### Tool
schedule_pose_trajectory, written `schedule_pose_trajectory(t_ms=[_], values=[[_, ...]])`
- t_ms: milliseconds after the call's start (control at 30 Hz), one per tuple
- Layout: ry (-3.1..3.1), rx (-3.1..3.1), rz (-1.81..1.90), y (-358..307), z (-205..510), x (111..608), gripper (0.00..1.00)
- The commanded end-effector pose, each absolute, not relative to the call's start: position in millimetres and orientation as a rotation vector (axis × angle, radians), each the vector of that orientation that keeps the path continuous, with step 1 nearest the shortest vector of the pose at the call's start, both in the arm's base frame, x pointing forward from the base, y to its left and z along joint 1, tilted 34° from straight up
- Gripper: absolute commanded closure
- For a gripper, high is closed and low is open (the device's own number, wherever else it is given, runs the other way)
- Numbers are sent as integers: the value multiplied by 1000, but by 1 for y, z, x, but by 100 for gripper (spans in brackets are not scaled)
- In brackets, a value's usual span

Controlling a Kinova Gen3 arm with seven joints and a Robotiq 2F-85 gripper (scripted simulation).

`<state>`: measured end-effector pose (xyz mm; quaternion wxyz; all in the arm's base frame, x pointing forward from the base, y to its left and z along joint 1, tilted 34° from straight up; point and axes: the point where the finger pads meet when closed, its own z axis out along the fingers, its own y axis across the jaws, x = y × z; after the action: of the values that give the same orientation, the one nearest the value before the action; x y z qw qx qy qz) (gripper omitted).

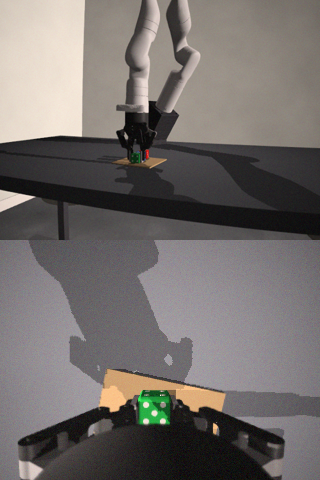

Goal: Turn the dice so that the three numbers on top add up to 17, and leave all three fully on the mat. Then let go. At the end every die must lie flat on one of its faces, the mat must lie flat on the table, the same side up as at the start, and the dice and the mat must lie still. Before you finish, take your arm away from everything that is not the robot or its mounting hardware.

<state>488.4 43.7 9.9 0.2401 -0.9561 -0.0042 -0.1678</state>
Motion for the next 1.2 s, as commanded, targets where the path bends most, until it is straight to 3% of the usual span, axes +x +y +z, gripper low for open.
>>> schedule_pose_trajectory(t_ms=[0, 1167], values=[[-11, -2617, -461, 43, 10, 489, 74], [-11, -2617, -461, 45, 8, 490, 74]])
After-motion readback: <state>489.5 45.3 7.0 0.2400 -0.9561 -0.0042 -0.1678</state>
